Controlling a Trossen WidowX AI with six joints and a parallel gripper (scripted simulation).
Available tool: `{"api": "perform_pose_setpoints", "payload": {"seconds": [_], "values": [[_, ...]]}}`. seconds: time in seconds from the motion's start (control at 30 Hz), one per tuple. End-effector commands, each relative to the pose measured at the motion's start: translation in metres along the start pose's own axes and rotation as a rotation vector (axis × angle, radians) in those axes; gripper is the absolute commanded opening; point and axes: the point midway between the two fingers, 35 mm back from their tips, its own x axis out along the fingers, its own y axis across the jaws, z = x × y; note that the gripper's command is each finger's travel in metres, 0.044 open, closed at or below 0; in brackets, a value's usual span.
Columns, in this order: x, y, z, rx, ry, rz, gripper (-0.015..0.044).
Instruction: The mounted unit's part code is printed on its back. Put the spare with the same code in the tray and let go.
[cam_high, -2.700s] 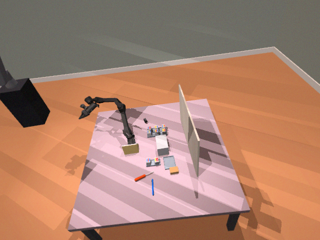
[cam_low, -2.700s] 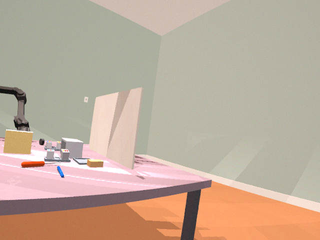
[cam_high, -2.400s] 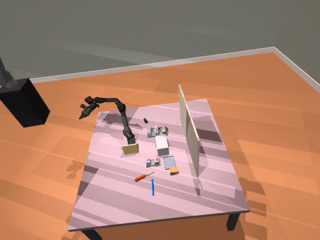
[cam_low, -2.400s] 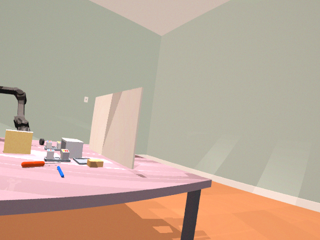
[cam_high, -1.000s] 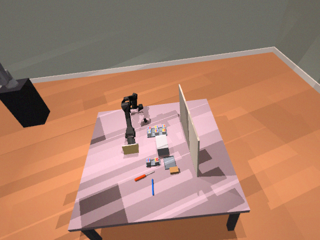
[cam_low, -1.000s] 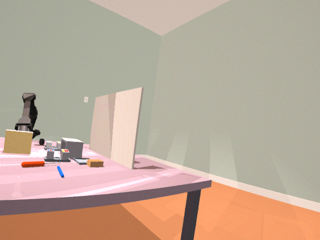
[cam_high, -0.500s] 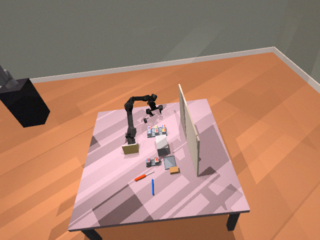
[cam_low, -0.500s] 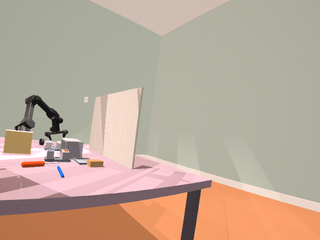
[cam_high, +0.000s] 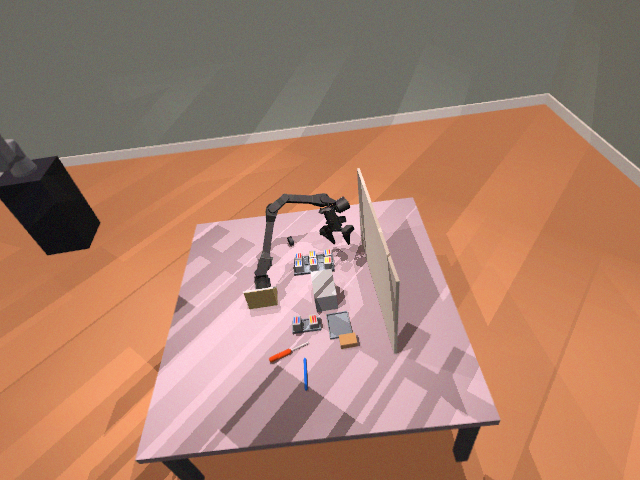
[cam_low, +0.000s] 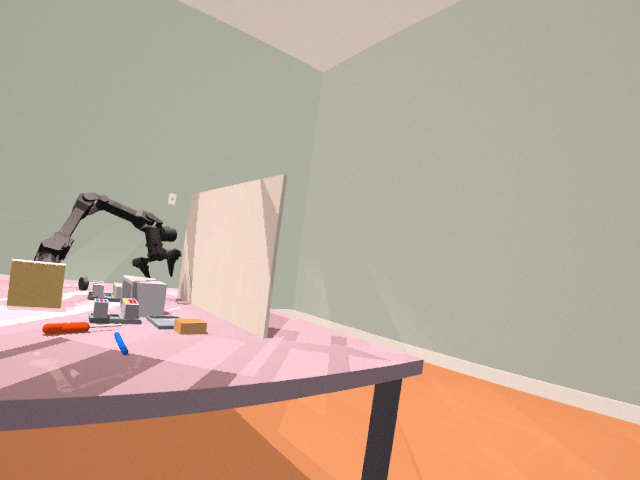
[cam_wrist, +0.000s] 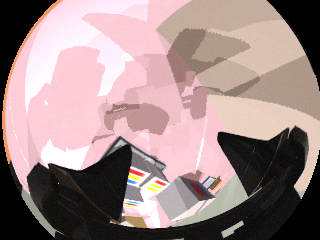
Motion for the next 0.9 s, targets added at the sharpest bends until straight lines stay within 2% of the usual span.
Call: {"api": "perform_pose_setpoints", "payload": {"seconds": [0.0, 0.23, 0.43, 0.87], "values": [[-0.006, -0.051, -0.038, 0.159, 0.045, 0.013, 0.0440], [-0.019, -0.127, -0.134, 0.544, 0.103, 0.127, 0.0440], [-0.038, -0.167, -0.223, 0.931, 0.065, 0.295, 0.0440], [-0.041, -0.170, -0.233, 0.973, 0.055, 0.315, 0.0440]]}}
